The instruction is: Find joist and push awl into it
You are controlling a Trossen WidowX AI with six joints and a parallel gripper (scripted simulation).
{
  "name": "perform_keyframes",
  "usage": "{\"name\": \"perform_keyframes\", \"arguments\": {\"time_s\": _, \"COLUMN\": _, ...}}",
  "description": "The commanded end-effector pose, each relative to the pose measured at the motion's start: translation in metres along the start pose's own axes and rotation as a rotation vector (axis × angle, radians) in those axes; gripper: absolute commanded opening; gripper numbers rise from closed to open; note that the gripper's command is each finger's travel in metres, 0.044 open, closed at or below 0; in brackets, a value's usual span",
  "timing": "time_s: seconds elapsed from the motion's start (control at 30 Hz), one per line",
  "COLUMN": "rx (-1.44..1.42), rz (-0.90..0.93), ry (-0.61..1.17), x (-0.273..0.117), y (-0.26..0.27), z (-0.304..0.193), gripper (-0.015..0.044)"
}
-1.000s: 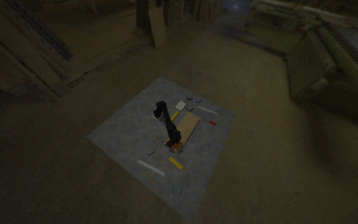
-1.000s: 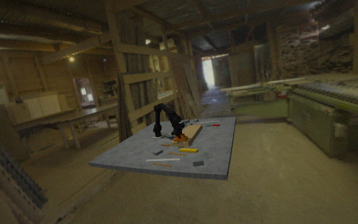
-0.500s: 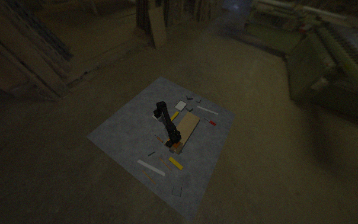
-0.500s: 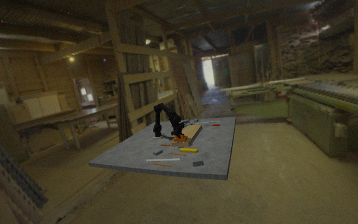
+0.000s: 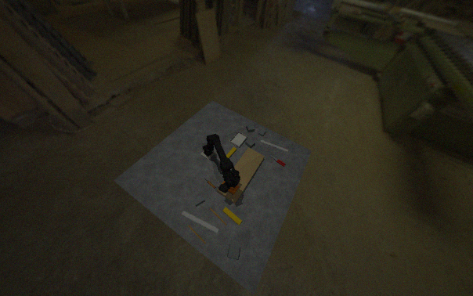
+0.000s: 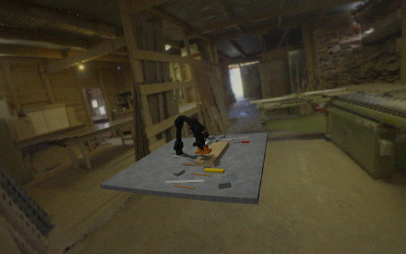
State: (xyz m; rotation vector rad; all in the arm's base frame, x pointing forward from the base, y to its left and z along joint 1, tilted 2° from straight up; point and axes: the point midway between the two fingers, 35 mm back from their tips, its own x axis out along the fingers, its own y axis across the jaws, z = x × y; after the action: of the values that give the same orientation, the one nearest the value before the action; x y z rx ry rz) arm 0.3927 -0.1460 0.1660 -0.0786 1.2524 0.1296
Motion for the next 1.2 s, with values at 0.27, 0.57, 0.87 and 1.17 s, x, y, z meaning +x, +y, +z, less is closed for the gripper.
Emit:
{"name": "perform_keyframes", "arguments": {"time_s": 0.27, "rx": -0.013, "rz": -0.006, "ry": -0.009, "x": -0.036, "y": 0.003, "z": 0.009, "gripper": 0.0000}}
{"name": "perform_keyframes", "arguments": {"time_s": 0.57, "rx": -0.139, "rz": 0.033, "ry": -0.007, "x": -0.028, "y": 0.057, "z": 0.026, "gripper": 0.0000}}
{"name": "perform_keyframes", "arguments": {"time_s": 0.87, "rx": -0.283, "rz": 0.077, "ry": -0.006, "x": -0.022, "y": 0.120, "z": 0.035, "gripper": 0.0000}}
{"name": "perform_keyframes", "arguments": {"time_s": 1.17, "rx": -0.427, "rz": 0.121, "ry": -0.006, "x": -0.018, "y": 0.183, "z": 0.035, "gripper": 0.0000}}
